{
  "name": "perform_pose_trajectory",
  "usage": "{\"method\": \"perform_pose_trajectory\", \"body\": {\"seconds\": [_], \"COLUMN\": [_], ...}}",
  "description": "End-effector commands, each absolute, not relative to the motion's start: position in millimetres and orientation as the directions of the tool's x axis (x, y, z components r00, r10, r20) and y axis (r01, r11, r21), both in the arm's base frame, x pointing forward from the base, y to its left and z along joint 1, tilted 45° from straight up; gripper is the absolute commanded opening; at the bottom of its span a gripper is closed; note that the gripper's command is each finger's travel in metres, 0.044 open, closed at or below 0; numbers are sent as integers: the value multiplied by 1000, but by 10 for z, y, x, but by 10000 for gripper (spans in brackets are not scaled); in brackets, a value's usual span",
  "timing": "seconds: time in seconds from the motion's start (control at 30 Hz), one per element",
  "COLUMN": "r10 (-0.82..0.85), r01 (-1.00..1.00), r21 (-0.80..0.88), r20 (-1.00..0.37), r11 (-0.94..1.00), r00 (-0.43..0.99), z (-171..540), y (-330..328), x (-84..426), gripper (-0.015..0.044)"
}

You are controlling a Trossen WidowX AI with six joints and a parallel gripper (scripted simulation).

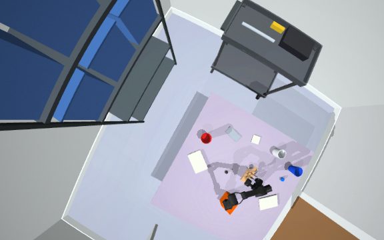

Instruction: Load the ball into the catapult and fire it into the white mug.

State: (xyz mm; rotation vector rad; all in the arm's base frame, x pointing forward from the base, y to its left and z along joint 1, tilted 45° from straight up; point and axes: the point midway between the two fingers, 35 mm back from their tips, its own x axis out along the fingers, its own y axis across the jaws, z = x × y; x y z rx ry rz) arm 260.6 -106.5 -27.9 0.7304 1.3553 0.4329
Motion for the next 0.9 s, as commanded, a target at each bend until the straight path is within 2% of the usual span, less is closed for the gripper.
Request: {"method": "perform_pose_trajectory", "body": {"seconds": [0.0, 0.87], "r10": [684, 684], "r01": [130, 131], "r21": [704, 704], "r20": [-710, -709], "r11": [698, 698], "r00": [168, 169], "z": [-471, -718], "y": [-819, -578], "x": [2614, 2678], "gripper": [440, 440]}}
